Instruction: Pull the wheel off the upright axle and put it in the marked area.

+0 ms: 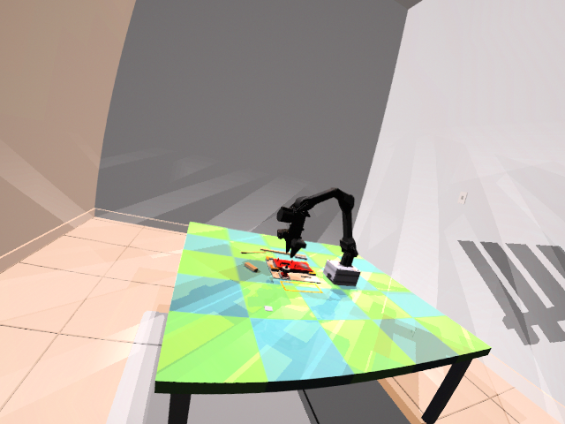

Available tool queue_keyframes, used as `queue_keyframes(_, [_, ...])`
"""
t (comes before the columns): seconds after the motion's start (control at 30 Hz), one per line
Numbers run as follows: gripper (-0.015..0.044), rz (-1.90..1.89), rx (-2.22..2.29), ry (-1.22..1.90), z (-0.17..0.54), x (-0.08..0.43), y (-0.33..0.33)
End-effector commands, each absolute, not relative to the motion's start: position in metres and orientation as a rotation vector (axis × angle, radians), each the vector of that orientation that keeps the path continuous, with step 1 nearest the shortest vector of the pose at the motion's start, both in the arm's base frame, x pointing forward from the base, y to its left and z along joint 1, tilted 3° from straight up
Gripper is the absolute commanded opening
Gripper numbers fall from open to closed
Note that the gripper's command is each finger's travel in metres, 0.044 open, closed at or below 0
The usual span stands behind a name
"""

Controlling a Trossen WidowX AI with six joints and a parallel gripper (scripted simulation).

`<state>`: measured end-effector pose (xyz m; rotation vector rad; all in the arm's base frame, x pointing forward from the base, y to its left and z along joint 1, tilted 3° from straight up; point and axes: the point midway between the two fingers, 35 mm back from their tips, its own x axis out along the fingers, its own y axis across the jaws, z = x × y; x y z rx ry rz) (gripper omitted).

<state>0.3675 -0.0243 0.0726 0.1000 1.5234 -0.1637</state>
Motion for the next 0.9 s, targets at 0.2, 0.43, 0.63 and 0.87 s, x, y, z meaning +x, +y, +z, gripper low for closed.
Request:
queue_keyframes(0.2, [0.03,-0.172,0.101,1.531,0.037,0.367,-0.025])
queue_keyframes(0.43, [0.03,-0.172,0.101,1.532,-0.004,0.367,-0.025])
queue_keyframes(0.63, [0.0195,-0.168,0.102,1.547,-0.003,0.364,-0.024])
queue_keyframes(0.87, [0.0148,-0.168,0.102,1.547,-0.003,0.364,-0.024])
